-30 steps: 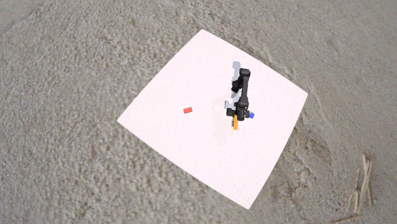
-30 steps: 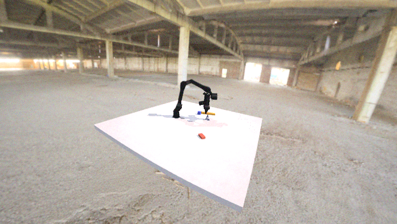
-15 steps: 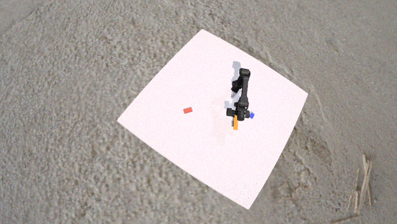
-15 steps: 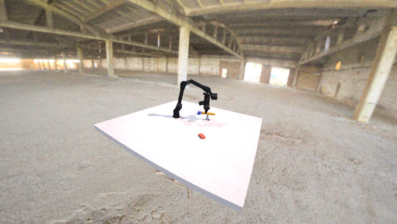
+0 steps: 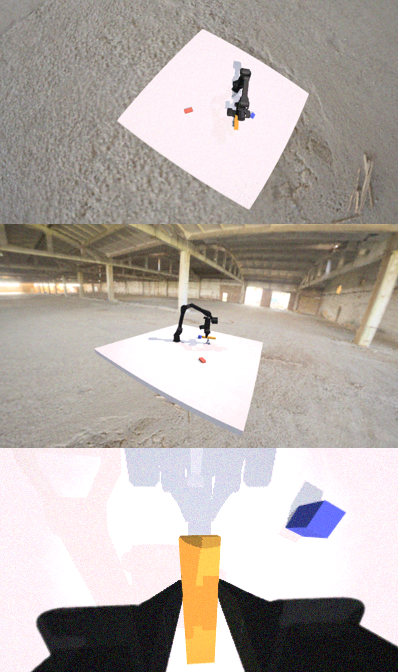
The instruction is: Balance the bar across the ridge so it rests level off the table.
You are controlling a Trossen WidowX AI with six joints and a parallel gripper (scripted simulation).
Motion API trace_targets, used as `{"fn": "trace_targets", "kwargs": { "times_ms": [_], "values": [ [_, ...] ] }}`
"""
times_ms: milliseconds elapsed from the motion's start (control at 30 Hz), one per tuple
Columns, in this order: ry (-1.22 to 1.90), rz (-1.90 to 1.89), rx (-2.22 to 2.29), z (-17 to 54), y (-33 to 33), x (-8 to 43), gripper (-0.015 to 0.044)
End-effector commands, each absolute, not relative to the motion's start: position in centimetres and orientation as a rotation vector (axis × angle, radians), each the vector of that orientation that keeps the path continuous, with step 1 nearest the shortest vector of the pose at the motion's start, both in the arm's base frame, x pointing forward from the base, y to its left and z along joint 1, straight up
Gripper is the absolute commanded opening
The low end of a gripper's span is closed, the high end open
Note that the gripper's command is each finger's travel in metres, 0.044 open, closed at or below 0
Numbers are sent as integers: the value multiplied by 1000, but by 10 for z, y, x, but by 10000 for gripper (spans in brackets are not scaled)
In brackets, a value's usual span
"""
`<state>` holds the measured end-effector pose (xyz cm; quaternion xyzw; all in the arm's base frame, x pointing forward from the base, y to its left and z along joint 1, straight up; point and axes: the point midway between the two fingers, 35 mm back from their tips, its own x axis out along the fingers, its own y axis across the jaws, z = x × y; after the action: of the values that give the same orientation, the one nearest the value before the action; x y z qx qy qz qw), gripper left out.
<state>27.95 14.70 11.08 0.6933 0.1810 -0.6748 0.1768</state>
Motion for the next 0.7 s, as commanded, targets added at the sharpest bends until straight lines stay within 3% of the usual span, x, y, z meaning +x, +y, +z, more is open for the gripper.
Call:
{"fn": "trace_targets", "kwargs": {
  "times_ms": [0, 667],
  "values": [
    [508, -1914, 1964, 110, 147, 279, 0],
    [508, -1914, 1964, 108, 147, 279, 0]
  ]
}}
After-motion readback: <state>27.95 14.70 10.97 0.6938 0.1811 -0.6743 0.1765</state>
